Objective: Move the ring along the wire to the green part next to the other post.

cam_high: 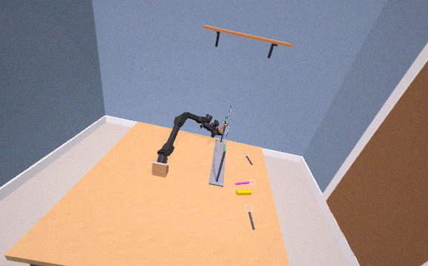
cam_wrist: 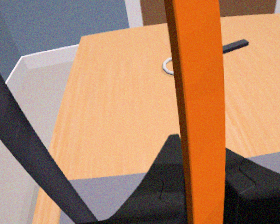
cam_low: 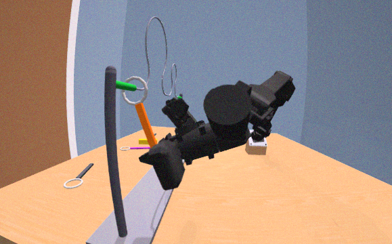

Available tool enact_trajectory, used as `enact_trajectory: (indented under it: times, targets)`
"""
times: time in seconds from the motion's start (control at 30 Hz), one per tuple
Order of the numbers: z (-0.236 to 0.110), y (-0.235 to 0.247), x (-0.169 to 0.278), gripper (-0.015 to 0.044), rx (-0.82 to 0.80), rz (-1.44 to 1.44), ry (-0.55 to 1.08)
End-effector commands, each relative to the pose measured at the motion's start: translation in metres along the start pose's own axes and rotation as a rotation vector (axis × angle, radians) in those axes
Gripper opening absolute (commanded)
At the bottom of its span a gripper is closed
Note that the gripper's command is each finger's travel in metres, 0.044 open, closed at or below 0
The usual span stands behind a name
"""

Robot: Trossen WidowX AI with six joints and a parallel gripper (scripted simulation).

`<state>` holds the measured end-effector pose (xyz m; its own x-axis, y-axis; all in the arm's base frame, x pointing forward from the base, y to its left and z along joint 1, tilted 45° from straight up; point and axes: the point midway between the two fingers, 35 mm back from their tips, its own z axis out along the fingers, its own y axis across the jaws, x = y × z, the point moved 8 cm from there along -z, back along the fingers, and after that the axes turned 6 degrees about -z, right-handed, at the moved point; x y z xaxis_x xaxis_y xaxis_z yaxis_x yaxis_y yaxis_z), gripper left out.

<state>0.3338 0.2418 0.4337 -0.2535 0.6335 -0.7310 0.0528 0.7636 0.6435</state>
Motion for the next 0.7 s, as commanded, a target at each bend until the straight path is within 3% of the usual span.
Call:
enact_trajectory:
  times: [0.0, 0.17, 0.67]
  targets:
    - [-0.010, -0.006, -0.008, -0.0150, -0.005, 0.006, 0.062]
    - [-0.020, -0.013, -0.014, -0.0150, -0.006, -0.009, 0.146]
    - [-0.020, -0.038, -0.012, -0.0150, 0.053, -0.129, 0.156]
